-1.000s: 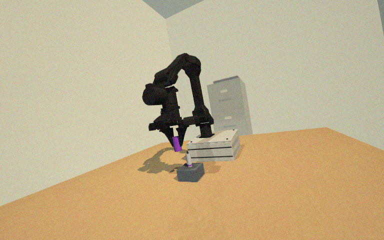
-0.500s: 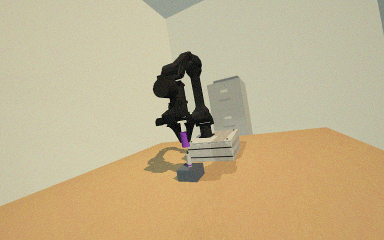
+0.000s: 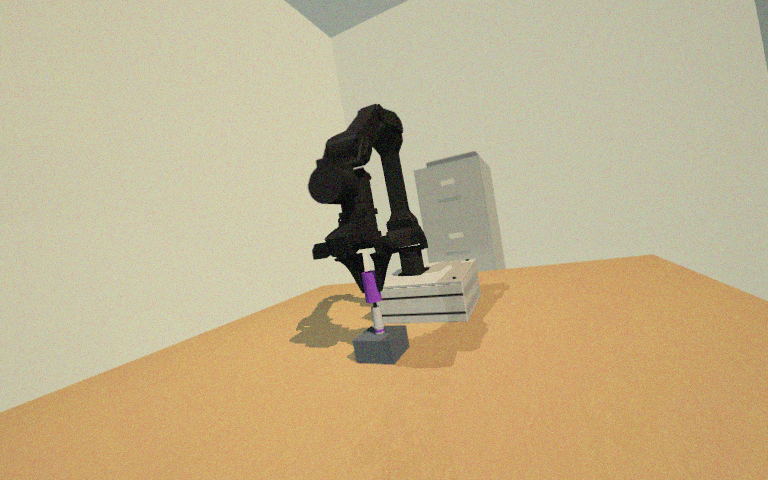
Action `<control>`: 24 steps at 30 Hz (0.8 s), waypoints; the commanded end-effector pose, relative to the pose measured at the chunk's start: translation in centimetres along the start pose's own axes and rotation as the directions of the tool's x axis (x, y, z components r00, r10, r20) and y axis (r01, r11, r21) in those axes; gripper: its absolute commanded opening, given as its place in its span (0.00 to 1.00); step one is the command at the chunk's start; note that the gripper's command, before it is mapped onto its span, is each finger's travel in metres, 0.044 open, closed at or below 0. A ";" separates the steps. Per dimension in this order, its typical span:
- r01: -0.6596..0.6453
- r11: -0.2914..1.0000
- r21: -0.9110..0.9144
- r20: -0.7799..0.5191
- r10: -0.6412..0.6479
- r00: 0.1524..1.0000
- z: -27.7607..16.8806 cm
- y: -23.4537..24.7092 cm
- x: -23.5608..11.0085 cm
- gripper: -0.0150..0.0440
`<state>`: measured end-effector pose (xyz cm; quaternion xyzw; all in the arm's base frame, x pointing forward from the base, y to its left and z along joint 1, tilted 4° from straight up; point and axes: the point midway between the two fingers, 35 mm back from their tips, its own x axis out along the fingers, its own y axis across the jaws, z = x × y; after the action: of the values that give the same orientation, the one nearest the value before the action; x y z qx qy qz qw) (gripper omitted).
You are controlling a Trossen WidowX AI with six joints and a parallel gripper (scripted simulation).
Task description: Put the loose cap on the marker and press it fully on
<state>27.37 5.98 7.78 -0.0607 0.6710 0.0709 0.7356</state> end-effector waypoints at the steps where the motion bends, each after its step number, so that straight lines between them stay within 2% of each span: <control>1: 0.003 1.000 0.004 -0.006 -0.003 1.000 -0.1 0.0 0.9 0.25; 24: 0.003 1.000 0.004 -0.007 -0.003 1.000 -0.3 0.0 4.6 0.25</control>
<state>27.55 6.01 3.94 -0.0612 0.6728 0.0702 0.7339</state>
